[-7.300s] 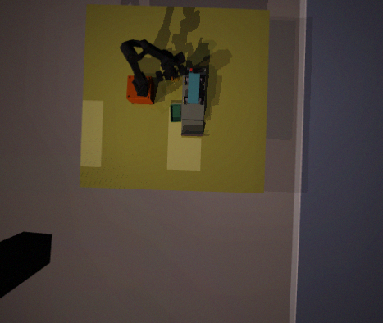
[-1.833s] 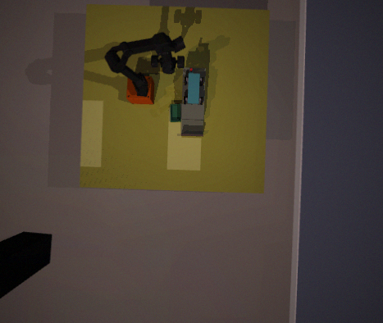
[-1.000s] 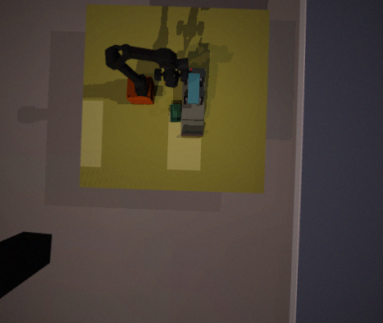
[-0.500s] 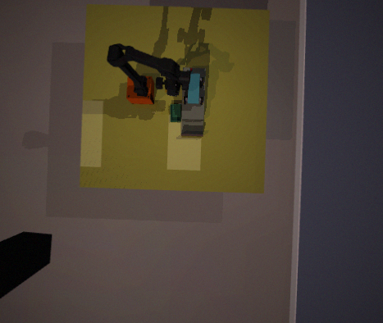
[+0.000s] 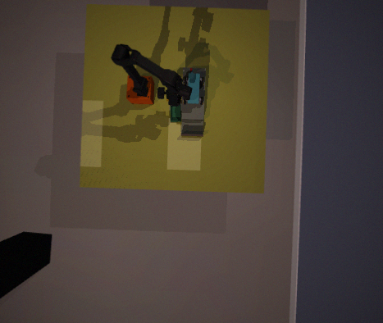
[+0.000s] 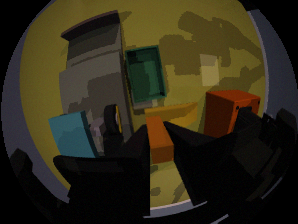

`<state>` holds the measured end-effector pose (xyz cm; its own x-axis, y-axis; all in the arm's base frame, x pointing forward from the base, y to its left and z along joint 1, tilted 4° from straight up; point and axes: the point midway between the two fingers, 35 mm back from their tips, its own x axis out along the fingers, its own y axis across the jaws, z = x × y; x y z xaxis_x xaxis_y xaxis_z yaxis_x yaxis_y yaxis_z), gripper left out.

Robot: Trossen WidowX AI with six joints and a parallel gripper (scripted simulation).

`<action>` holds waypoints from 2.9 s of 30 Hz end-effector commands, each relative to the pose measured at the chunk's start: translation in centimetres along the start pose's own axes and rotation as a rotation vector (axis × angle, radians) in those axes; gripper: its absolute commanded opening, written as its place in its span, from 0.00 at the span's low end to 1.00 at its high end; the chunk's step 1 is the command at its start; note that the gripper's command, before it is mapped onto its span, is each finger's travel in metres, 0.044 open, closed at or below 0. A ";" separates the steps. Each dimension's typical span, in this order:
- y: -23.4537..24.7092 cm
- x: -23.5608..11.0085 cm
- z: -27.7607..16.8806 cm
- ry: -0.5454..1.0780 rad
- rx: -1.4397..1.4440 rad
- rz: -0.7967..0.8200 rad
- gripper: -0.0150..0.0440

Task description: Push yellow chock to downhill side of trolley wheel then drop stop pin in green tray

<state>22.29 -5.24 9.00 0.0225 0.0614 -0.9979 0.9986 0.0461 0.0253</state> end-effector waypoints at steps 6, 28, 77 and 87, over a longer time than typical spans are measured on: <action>1.0 0.3 3.6 -0.002 -0.004 0.006 0.25; 2.8 0.6 9.5 0.006 0.180 0.000 0.25; 4.3 0.9 10.0 0.084 1.561 -0.082 0.25; 5.6 1.4 10.0 0.085 1.564 -0.081 0.25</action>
<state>28.11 -14.91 7.30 0.0129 0.1649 -0.9862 0.0597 -0.9847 -0.1638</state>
